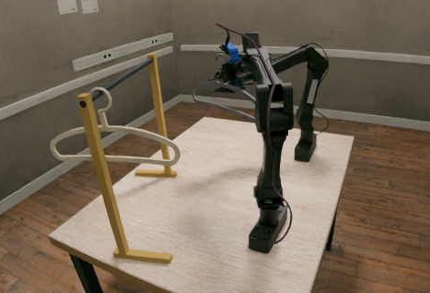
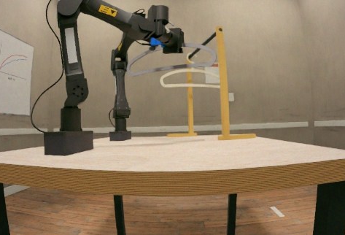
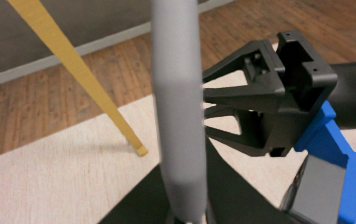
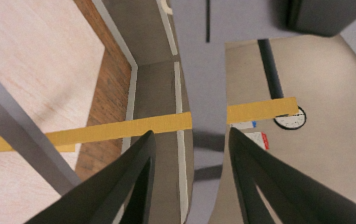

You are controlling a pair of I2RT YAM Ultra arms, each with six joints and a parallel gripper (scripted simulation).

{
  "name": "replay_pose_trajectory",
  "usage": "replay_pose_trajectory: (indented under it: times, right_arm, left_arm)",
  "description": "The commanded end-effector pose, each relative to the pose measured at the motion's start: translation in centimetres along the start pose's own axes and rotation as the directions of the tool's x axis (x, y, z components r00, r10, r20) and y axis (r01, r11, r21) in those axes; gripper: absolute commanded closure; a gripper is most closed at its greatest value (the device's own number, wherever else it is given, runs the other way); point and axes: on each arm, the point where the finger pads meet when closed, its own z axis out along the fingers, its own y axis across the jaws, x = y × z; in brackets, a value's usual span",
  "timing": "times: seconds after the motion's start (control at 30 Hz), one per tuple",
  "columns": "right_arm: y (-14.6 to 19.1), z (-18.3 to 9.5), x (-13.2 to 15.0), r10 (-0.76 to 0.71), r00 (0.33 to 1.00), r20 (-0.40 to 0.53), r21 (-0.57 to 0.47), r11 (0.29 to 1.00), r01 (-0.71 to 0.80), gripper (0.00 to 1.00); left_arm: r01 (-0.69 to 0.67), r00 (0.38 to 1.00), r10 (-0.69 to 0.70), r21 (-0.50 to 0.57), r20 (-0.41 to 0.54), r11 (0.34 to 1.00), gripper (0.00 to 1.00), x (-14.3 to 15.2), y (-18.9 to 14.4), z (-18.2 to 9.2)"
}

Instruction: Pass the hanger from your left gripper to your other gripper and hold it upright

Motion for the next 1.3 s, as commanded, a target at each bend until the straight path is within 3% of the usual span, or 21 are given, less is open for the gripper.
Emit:
replay_pose_trajectory:
  times: [0.0,0.2,0.27,0.83,0.87,1.2,1.27]
  right_arm:
    - [-2.19,0.38,-0.57,-0.026,1.000,0.006,0.036,0.999,0.025,0.53]
    - [-2.19,0.38,-0.58,-0.026,1.000,0.007,0.036,0.999,0.025,0.53]
    - [-1.95,0.13,-0.55,-0.023,1.000,0.008,0.032,0.999,0.023,0.70]
    - [-1.95,0.13,-0.55,-0.023,1.000,0.008,0.032,0.999,0.023,0.90]
    - [-1.95,0.13,-0.55,-0.023,1.000,0.008,0.032,0.999,0.023,1.00]
    - [-1.95,0.13,-0.55,-0.023,1.000,0.008,0.032,0.999,0.023,1.00]
    - [-1.95,0.13,-0.55,-0.023,1.000,0.008,0.032,0.999,0.023,1.00]
  left_arm:
    - [0.015,1.000,-0.015,0.004,0.022,1.000,0.99,-0.74,0.10,-0.39]
    - [0.015,1.000,-0.015,0.004,0.022,1.000,0.99,-0.74,0.10,-0.39]
    - [0.015,1.000,-0.015,0.004,0.022,1.000,0.99,-0.74,0.10,-0.39]
    - [0.015,1.000,-0.015,0.004,0.022,1.000,0.99,-0.74,0.10,-0.39]
    - [0.015,1.000,-0.015,0.004,0.022,1.000,0.99,-0.74,0.10,-0.39]
    - [0.000,1.000,0.000,0.003,-0.003,1.000,0.99,-0.09,0.17,-0.39]
    - [0.000,1.000,0.000,0.003,-0.003,1.000,0.76,-0.09,0.17,-0.39]
